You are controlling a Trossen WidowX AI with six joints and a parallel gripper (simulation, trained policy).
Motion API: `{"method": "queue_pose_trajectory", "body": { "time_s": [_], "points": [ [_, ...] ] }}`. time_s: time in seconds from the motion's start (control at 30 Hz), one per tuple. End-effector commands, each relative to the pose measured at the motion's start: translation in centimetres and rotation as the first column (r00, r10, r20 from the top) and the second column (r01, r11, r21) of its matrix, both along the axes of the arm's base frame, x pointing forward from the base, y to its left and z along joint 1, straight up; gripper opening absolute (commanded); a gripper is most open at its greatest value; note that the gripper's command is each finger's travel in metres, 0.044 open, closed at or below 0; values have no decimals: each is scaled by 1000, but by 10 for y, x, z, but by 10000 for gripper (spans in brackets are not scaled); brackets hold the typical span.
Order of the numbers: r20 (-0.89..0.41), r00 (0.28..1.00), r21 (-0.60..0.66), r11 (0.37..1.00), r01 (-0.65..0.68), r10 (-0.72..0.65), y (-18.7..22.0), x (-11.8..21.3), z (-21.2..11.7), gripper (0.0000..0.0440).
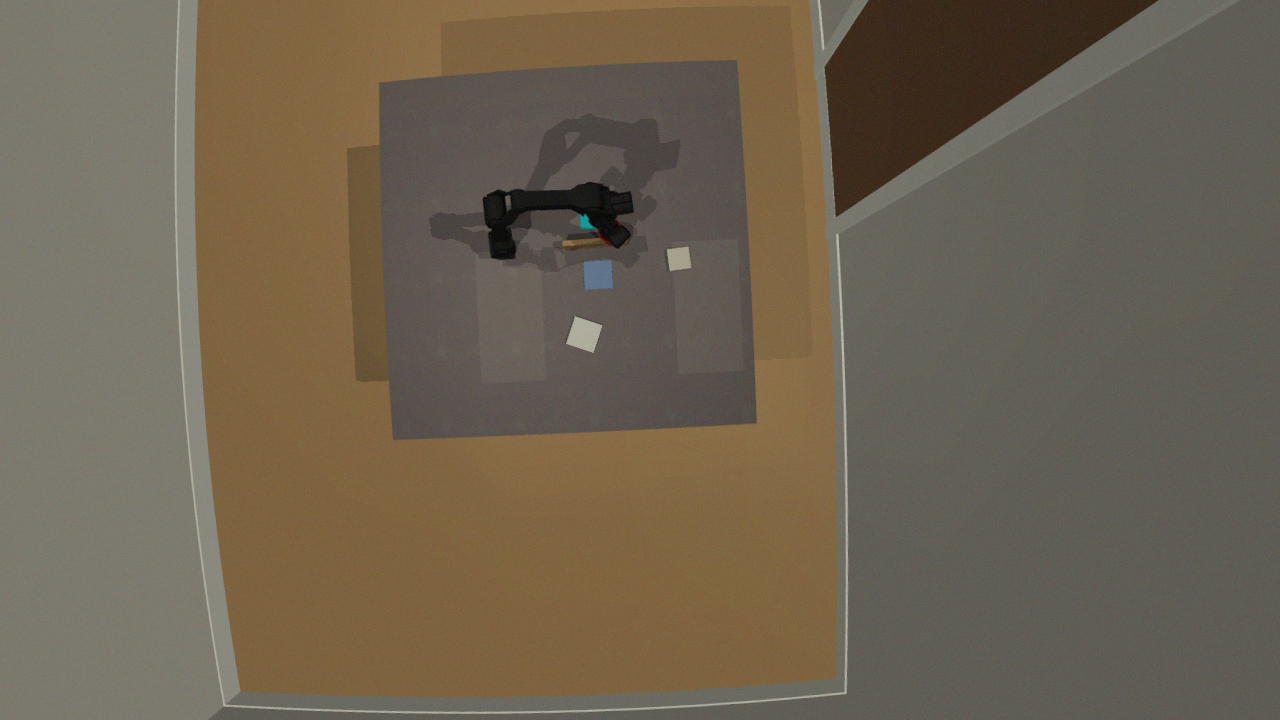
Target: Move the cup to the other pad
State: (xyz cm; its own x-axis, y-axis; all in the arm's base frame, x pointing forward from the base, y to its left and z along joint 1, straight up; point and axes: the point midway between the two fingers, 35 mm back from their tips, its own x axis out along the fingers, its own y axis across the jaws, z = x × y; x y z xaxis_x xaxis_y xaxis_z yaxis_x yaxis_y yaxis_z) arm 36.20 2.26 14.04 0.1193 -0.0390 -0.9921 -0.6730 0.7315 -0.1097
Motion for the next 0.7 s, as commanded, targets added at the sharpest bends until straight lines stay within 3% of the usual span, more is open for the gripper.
{"method": "queue_pose_trajectory", "body": {
  "time_s": [0.0, 0.67],
  "points": [
    [29, 999, 12, 1000, -21, 21, 19, 2, 4, 0],
    [55, 994, 33, 995, -95, 93, 92, -9, -16, 0]
  ]
}}
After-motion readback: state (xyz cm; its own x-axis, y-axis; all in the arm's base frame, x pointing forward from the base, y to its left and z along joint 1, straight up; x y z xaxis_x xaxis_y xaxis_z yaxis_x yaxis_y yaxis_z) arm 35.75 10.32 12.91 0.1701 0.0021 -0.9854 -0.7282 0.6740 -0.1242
